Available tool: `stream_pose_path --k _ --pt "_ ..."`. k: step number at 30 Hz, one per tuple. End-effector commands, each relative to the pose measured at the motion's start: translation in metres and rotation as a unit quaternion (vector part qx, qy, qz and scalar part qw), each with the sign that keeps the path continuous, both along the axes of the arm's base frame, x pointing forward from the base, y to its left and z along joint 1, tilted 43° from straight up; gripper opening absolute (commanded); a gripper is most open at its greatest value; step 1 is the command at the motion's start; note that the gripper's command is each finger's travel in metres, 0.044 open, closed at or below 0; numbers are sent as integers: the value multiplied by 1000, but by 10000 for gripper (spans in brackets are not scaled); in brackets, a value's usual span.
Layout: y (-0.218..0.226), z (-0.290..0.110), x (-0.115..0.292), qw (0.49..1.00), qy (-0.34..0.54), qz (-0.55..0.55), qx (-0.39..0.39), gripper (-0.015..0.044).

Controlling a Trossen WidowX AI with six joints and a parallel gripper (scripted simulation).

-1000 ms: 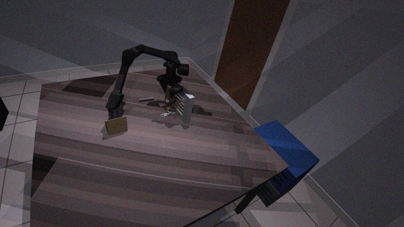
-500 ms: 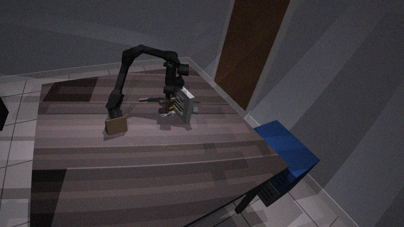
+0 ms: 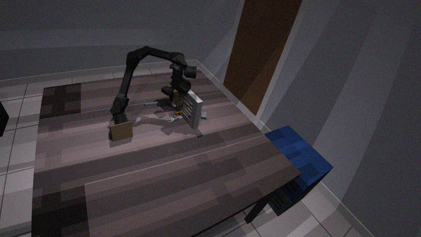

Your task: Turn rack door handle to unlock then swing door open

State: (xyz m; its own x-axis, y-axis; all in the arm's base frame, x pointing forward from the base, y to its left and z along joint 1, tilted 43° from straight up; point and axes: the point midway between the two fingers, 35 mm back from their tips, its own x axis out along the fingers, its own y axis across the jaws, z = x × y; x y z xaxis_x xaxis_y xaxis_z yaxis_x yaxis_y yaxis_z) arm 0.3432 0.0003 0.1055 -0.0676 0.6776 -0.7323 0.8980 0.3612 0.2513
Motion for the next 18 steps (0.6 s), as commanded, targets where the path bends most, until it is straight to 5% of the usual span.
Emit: stream_pose_path --k 1,6,18 --pt "0 -2 2 994 72 -80 -7 290" --pt "0 -2 2 977 144 -158 -14 290" --pt "0 -2 2 976 147 -161 -14 263"
